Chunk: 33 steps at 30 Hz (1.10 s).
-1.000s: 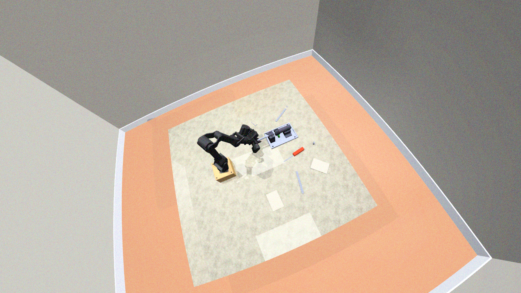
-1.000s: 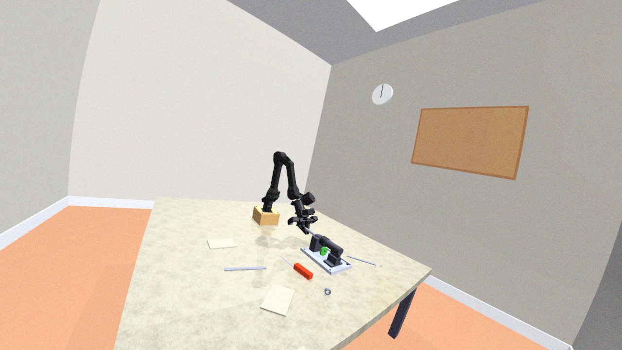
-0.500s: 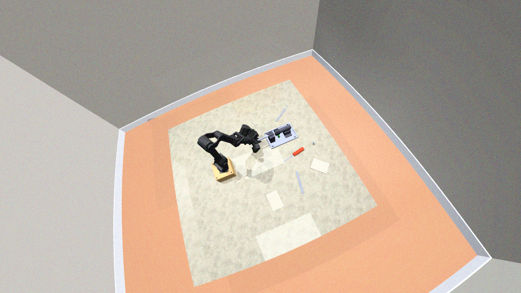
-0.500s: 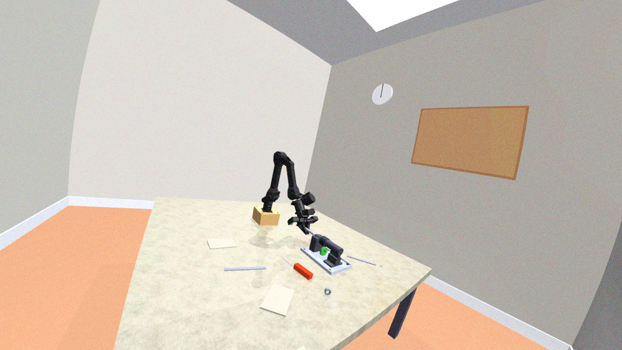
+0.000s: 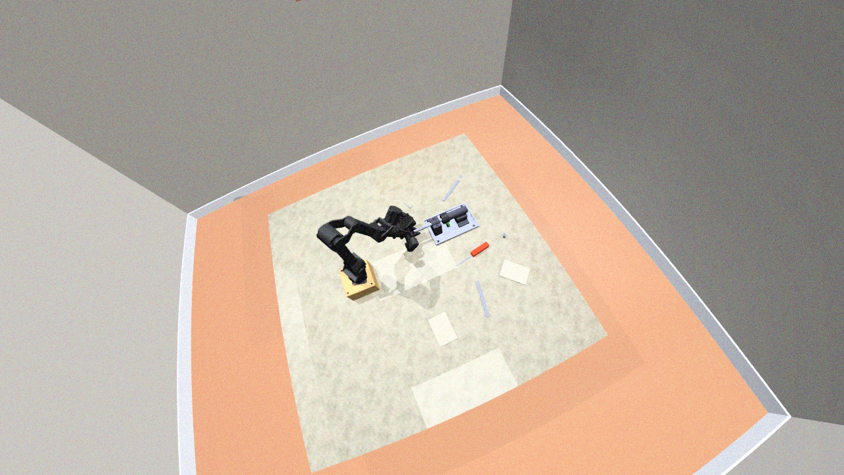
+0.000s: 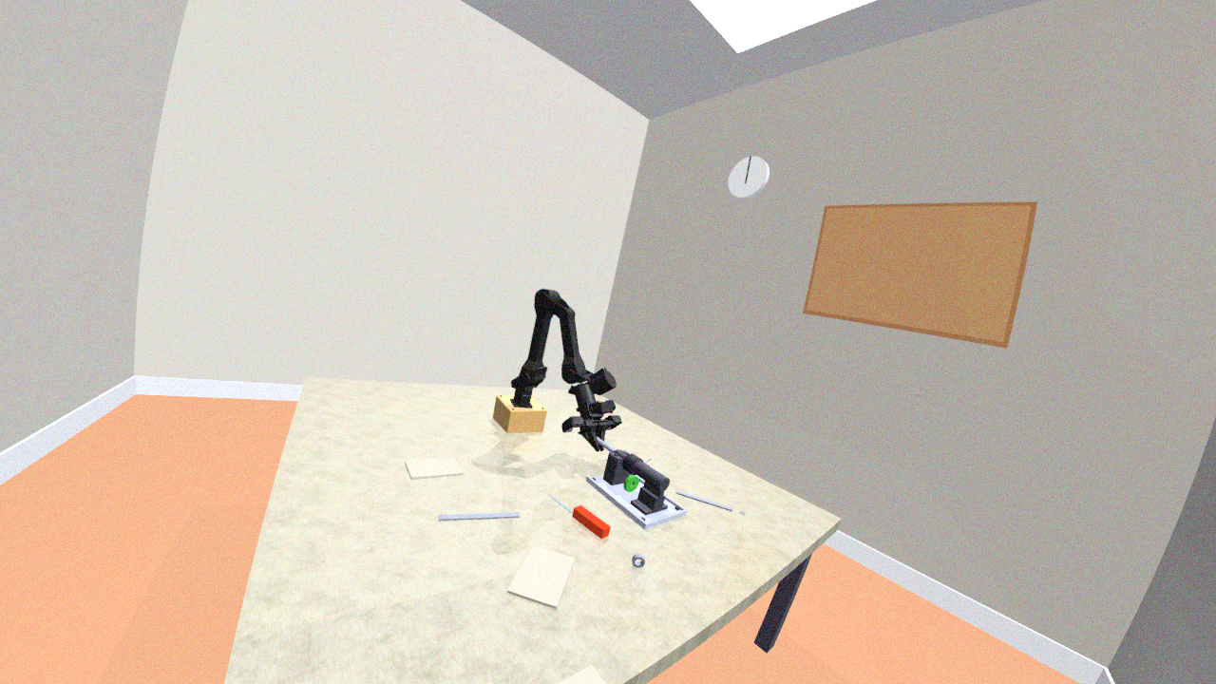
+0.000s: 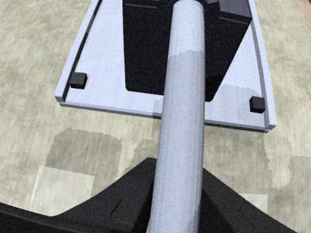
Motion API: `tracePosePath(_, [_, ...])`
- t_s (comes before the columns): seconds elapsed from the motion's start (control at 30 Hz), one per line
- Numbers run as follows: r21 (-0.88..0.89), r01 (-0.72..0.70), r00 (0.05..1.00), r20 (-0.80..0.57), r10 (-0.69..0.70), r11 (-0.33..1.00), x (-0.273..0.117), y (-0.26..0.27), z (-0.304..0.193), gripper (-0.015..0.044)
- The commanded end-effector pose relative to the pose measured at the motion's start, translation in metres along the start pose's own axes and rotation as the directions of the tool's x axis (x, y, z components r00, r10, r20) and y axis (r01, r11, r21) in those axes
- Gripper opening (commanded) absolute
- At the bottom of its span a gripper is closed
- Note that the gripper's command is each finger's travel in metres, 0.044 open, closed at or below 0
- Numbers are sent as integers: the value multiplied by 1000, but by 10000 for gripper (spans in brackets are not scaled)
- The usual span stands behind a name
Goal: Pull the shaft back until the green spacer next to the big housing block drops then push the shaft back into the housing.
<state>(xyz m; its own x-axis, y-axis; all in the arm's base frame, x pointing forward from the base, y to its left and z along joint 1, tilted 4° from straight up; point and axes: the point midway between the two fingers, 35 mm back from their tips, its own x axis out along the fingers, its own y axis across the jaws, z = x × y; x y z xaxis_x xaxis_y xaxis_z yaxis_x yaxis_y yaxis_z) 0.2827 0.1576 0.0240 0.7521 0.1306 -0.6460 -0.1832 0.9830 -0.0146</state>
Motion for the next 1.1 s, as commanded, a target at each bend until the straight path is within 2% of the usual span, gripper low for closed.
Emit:
tracePosePath(0.0, [-1, 0, 1000, 5, 0, 1000, 1, 0, 3, 0])
tracePosePath(1.07, [-1, 0, 1000, 5, 0, 1000, 3, 0, 5, 0])
